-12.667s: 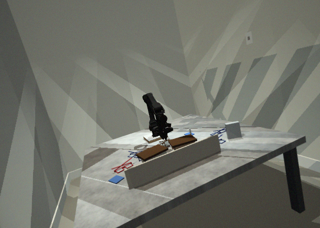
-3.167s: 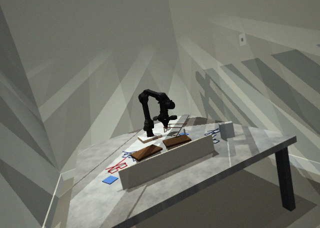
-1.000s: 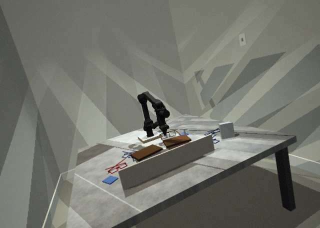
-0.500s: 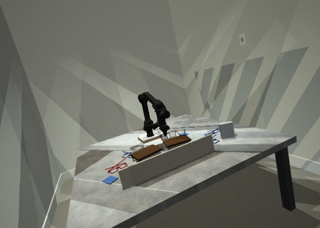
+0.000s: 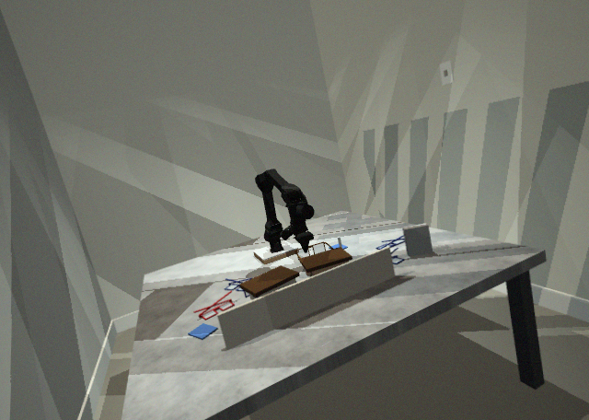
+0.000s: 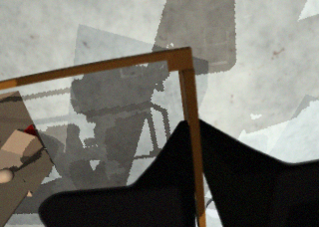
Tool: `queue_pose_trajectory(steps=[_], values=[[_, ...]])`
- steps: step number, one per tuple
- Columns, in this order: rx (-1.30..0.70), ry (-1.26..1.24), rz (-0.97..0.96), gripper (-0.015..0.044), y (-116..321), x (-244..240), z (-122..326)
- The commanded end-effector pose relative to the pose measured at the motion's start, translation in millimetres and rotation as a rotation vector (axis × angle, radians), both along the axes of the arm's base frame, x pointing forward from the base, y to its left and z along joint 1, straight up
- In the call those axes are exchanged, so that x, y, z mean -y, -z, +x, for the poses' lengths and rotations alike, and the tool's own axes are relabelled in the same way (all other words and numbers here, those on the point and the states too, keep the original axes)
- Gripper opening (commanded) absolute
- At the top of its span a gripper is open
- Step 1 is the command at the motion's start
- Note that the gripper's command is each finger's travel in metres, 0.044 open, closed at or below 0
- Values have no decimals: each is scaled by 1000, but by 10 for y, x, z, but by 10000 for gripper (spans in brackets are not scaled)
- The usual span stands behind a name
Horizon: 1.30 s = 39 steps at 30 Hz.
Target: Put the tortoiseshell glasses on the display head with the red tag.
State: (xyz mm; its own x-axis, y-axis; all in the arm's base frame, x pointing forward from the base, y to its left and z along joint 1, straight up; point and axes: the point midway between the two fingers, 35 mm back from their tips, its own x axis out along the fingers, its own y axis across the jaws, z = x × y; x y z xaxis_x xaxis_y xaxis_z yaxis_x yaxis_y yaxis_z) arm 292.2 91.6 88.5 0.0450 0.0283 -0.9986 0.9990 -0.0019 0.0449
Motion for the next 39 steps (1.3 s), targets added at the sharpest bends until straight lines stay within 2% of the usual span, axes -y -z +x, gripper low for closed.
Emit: queue_pose_trajectory(steps=[1,39], values=[[-6,-3,3,0,8,-7,51],[-2,-3,3,0,-14,-6,603]])
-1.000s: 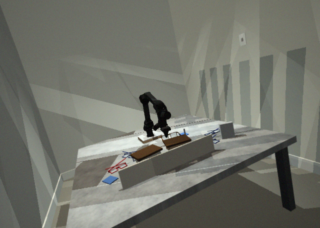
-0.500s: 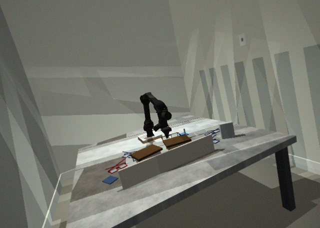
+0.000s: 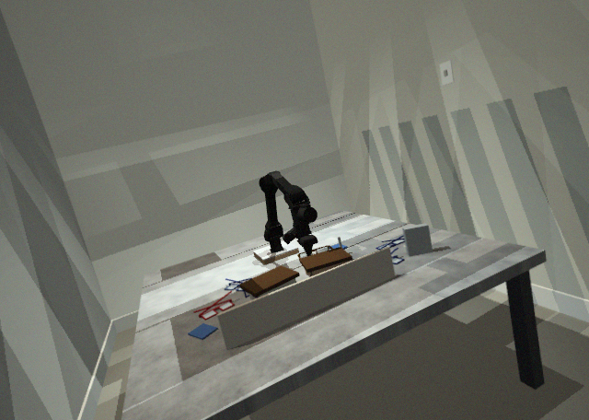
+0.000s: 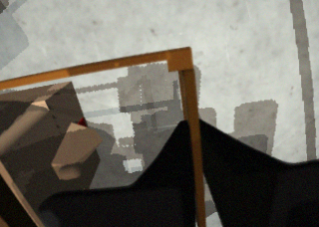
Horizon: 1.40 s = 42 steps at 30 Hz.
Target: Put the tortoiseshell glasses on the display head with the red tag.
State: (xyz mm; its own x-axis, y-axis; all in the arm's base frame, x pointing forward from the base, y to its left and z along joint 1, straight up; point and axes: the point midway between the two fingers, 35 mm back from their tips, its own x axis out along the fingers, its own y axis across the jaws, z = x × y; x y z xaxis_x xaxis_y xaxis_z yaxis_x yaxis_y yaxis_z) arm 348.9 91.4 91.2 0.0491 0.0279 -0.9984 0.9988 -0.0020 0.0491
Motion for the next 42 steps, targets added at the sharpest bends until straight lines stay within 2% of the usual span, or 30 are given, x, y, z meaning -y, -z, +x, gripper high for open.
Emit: queue_pose_trajectory(steps=[1,42], values=[[-6,-4,4,0,12,-7,51],[0,-4,3,0,-27,-6,618]])
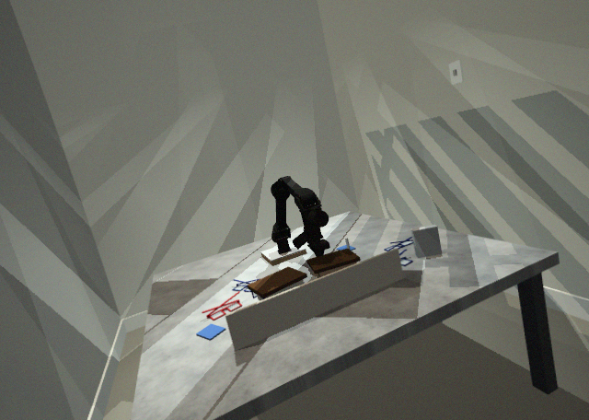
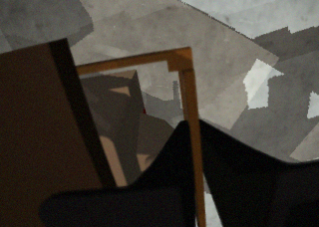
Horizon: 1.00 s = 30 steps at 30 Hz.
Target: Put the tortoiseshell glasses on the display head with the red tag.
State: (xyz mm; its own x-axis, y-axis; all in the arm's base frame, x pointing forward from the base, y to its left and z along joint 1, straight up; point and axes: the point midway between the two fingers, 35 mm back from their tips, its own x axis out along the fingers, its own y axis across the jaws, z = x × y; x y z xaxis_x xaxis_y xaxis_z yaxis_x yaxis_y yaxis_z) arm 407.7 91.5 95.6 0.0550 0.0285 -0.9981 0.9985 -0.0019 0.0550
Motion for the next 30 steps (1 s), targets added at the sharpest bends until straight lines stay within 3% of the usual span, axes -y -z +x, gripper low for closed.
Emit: queue_pose_trajectory(steps=[1,30], values=[[-6,-3,3,0,16,-5,39],[-6,-3,3,0,44,-5,69]])
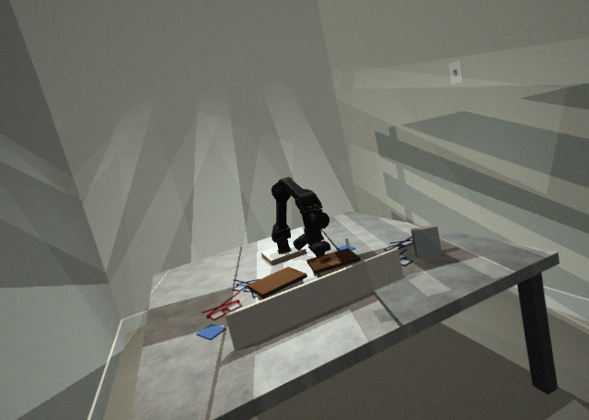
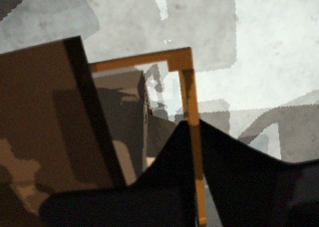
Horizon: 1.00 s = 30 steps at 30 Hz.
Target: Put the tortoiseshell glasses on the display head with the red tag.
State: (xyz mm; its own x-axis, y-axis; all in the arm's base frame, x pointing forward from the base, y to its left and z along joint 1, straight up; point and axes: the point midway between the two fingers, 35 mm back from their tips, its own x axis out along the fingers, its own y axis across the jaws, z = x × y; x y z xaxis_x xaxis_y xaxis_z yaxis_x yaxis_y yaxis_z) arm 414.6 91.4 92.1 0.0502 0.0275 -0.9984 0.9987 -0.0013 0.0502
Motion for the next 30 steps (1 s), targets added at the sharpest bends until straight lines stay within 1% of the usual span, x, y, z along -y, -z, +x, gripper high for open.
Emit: queue_pose_trajectory(steps=[1,12,16,25,30], values=[[-1,-3,4,0,13,-6,1],[-1,-3,4,0,53,-7,4],[0,0,0,105,41,-1,5],[0,0,-1,108,24,-1,4],[-5,-2,-12,108,-243,0,-18]])
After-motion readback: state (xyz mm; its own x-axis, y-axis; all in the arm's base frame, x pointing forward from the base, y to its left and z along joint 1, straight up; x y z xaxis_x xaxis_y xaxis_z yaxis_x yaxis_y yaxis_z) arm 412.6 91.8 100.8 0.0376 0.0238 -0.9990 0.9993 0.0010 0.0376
